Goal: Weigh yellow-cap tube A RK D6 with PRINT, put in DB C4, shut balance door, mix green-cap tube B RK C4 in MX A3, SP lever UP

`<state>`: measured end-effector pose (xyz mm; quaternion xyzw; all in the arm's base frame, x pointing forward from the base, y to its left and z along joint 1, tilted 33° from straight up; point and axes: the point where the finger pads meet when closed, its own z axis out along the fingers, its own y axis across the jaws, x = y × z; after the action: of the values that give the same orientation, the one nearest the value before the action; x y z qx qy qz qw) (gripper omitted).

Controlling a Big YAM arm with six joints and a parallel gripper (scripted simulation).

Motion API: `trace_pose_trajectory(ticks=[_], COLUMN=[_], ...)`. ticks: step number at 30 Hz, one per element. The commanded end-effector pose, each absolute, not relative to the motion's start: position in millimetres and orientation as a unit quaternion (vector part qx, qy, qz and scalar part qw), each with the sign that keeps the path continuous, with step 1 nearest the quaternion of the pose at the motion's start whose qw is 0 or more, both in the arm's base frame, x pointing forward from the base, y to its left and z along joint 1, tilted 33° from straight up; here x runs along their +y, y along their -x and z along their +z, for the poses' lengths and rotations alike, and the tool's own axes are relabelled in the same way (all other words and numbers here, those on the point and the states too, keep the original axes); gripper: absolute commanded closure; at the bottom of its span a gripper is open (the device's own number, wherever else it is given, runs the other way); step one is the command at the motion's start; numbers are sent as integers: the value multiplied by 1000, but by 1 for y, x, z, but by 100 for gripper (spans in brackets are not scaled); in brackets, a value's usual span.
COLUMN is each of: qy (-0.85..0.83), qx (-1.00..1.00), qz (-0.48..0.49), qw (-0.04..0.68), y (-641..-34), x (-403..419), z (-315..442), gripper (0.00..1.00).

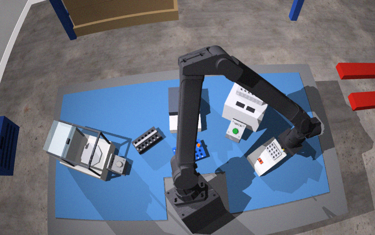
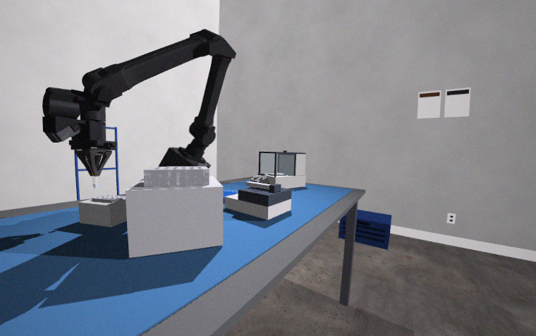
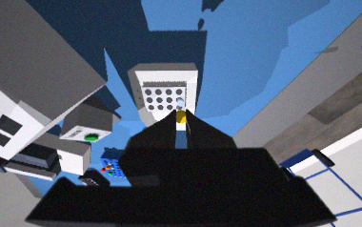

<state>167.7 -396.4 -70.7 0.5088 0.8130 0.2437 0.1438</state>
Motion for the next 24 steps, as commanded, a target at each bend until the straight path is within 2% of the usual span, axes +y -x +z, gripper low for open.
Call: trace_pose_trajectory(ticks=[1, 24], qy=[-501, -507], qx=[818, 815], qz=[242, 235], qw=[145, 152], y=[-174, -171], x=[-396, -405], z=[-65, -64], gripper=[91, 91])
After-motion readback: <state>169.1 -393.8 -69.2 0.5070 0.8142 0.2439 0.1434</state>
